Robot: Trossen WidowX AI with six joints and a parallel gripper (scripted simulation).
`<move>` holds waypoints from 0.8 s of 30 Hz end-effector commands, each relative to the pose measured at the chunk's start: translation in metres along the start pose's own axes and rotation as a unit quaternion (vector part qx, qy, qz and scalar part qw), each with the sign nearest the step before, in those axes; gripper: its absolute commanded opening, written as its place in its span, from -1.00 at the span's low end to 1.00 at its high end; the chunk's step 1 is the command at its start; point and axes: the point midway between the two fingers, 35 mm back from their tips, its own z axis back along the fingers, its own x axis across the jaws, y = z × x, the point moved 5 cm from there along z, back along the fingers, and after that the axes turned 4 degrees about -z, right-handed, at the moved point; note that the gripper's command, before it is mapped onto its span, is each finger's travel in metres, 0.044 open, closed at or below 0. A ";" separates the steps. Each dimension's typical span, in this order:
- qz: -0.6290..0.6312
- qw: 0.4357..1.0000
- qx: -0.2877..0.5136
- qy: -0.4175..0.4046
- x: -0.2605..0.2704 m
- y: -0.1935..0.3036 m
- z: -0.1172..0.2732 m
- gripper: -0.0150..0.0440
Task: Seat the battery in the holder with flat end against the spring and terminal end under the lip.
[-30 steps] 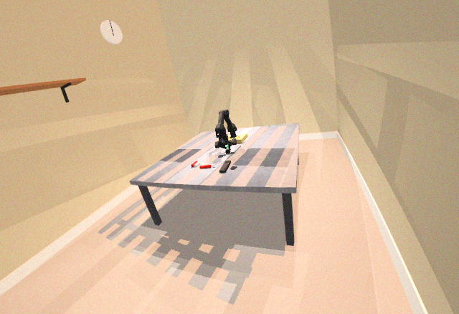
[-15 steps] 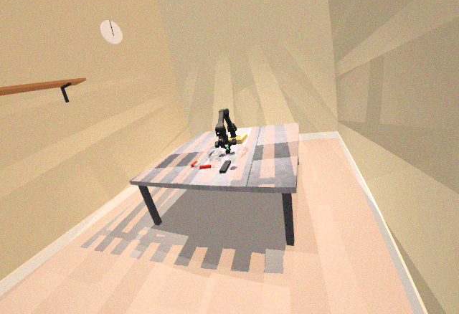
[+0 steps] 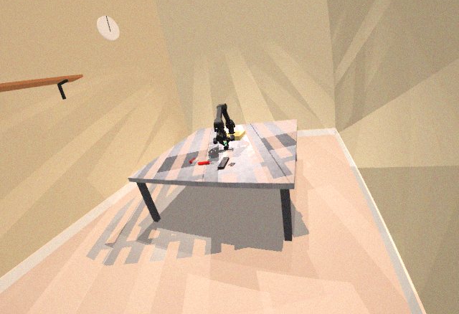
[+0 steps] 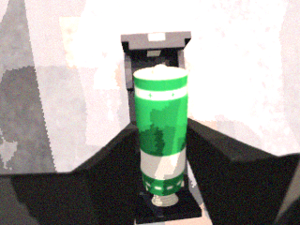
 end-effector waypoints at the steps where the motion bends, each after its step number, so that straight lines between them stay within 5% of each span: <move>1: 0.001 1.000 0.023 0.003 0.000 0.005 0.001 -0.20; 24: 0.002 0.997 0.075 0.007 0.001 -0.002 -0.004 -0.20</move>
